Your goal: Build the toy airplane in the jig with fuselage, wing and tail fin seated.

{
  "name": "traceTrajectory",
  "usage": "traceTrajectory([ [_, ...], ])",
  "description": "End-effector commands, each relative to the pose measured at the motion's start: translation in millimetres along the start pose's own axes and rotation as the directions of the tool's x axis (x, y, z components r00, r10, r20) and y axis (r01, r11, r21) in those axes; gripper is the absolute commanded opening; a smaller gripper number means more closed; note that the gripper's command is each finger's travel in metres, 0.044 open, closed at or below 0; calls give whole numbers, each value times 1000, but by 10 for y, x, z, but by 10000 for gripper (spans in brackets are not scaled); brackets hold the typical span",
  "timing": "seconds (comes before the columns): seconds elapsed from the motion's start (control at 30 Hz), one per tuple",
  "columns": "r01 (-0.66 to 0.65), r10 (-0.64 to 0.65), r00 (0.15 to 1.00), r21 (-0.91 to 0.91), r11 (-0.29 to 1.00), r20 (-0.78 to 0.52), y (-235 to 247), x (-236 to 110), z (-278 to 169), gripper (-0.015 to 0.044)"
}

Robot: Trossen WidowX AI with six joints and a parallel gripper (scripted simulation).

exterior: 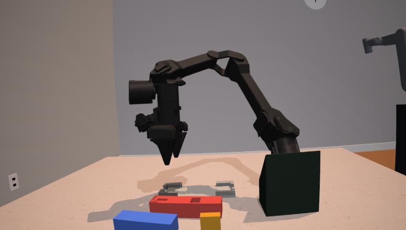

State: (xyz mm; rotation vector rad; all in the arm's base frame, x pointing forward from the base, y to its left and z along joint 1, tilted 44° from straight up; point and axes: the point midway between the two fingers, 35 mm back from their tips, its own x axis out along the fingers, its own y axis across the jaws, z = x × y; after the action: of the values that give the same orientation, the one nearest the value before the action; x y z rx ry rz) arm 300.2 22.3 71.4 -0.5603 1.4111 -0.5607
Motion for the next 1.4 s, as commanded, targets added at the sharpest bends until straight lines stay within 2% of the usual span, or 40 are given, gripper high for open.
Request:
traceTrajectory([
  [0.0,31,-31,1000,1,1000,-4,469,61,-379,440],
  [0.2,34,-34,999,2,999,-3,508,98,-415,440],
  [0.3,35,-35,999,2,999,-2,495,484,-410,440],
  [0.37,37,-37,999,2,999,-2,484,599,-419,440],
  [1.37,37,-37,999,2,999,-2,469,1053,-412,440],
])
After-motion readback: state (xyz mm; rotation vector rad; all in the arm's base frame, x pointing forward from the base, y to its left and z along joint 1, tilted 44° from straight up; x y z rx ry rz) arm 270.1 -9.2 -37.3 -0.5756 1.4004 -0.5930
